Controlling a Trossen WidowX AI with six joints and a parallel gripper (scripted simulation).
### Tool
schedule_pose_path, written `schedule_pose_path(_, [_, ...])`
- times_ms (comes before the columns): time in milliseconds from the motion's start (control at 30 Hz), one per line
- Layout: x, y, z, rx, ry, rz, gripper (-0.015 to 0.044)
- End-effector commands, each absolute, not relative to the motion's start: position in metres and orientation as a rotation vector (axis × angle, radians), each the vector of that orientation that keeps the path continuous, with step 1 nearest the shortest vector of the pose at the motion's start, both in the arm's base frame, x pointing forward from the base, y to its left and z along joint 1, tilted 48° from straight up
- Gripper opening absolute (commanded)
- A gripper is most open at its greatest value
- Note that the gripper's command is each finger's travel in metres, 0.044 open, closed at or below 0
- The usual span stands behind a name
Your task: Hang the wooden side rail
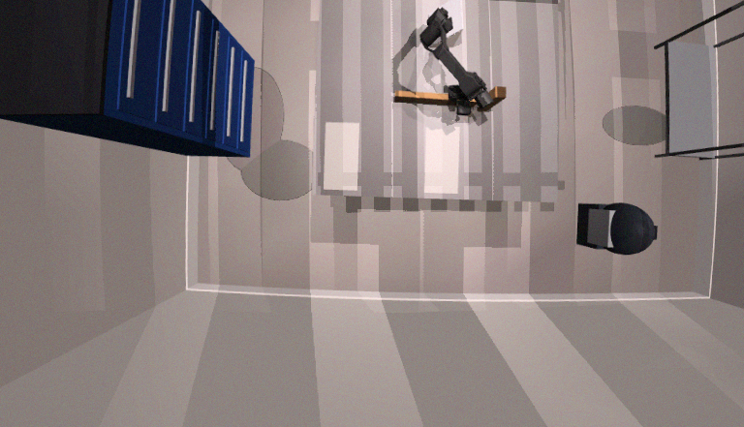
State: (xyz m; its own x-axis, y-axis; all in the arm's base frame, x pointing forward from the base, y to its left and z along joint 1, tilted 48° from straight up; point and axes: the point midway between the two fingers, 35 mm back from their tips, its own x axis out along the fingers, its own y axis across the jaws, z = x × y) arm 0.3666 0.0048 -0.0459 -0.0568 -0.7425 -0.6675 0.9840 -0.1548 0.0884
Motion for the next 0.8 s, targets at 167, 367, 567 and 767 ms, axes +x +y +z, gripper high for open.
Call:
schedule_pose_path(167, [0.3687, 0.0113, -0.0457, 0.696, 0.465, -1.594, 0.0000])
schedule_pose_path(367, [0.3689, 0.0121, -0.0458, 0.696, 0.465, -1.594, 0.0000])
schedule_pose_path(567, [0.3683, 0.0129, -0.0460, 0.696, 0.465, -1.594, 0.0000])
schedule_pose_path(767, [0.3677, 0.0130, -0.0470, 0.696, 0.465, -1.594, 0.0000])
